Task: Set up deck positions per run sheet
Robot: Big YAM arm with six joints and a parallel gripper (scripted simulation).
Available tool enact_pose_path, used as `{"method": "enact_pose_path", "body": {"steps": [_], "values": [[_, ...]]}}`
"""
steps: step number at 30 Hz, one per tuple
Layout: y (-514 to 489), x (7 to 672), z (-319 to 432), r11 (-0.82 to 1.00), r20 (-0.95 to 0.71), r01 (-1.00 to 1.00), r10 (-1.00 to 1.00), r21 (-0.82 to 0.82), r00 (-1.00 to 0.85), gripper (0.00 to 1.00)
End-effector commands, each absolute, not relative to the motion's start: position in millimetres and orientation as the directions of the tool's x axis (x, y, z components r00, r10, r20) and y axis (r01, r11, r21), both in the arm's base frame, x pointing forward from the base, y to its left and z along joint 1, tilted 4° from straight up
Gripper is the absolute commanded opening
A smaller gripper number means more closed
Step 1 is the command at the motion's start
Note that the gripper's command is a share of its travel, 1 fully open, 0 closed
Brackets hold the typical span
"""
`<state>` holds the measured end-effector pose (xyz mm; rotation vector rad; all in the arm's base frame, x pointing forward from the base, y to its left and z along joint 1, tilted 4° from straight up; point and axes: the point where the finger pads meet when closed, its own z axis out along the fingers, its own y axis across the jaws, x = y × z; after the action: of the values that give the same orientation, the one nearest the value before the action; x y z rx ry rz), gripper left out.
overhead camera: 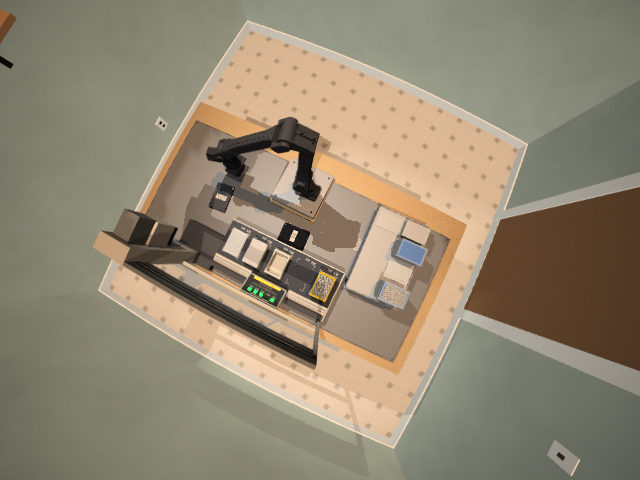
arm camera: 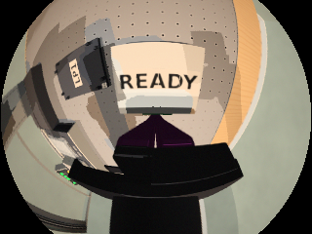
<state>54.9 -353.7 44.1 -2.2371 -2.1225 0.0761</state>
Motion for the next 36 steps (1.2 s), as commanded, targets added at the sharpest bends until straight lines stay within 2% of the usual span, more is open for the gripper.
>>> {"method": "enact_pose_path", "body": {"steps": [1,36], "values": [[-381,53,59,-0.057,-0.044,0.996,0.998,-0.066,0.055,0.0],[-394,53,59,-0.058,-0.057,0.996,0.997,-0.064,0.055,0.0]]}}
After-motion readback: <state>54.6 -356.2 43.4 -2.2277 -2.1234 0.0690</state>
